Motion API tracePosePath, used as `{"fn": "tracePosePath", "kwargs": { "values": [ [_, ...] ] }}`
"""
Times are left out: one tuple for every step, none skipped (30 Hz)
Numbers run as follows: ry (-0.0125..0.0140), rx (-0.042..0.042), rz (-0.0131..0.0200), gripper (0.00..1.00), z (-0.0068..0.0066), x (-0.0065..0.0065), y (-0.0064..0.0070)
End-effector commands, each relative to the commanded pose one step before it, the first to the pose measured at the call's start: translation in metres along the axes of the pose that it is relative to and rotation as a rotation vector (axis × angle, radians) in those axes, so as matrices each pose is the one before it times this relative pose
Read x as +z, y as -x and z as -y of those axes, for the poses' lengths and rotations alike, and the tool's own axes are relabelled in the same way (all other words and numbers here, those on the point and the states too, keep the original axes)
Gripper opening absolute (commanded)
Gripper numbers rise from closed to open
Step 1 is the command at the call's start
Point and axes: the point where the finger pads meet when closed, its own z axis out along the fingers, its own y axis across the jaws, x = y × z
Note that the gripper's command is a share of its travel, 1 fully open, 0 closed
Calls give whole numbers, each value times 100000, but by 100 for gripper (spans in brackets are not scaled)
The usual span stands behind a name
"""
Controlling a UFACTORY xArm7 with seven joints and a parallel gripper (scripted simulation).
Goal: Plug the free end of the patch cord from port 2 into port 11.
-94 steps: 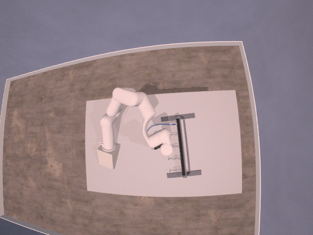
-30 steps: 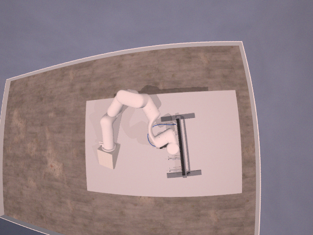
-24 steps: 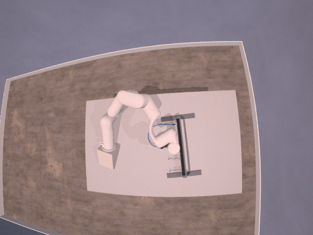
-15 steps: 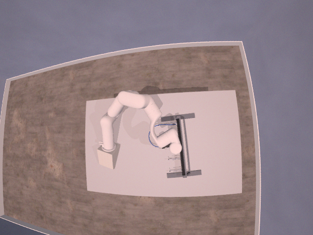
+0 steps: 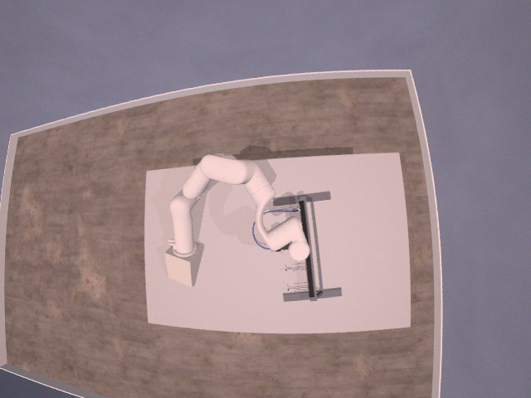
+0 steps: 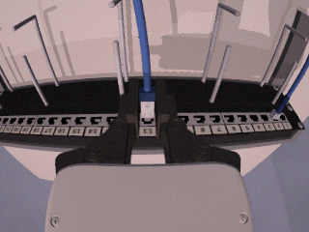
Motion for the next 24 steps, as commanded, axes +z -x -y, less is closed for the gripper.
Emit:
{"fn": "tracePosePath", "kwargs": {
  "values": [
    [-362, 26, 423, 0, 89, -281, 69],
    [-1, 1, 0, 0, 0, -1, -1],
    [0, 0, 0, 0, 0, 0, 3],
    [0, 0, -1, 0, 0, 0, 8],
    [0, 0, 0, 0, 0, 0, 0],
    [0, 0, 0, 0, 0, 0, 0],
    [-1, 1, -1, 0, 0, 0, 13],
    [-1, 1, -1, 0, 0, -1, 18],
    [-1, 1, -2, 0, -1, -1, 21],
    [-1, 1, -2, 0, -1, -1, 24],
    [-1, 1, -2, 0, -1, -1, 25],
    [-1, 1, -2, 0, -1, -1, 24],
    [-1, 1, -2, 0, -1, -1, 21],
    [-1, 1, -1, 0, 0, -1, 18],
    [-1, 1, -1, 0, 0, 0, 13],
    [0, 0, -1, 0, 0, 0, 8],
    [0, 0, 0, 0, 0, 0, 3],
    [0, 0, 0, 0, 0, 0, 1],
    [0, 0, 0, 0, 0, 0, 0],
    [-1, 1, 0, 0, 0, -1, 2],
    [-1, 1, 0, 0, 0, -1, 1],
    [0, 0, 0, 0, 0, 0, 0],
    [0, 0, 0, 0, 0, 0, 0],
    [0, 0, 0, 0, 0, 0, 0]
  ]
}}
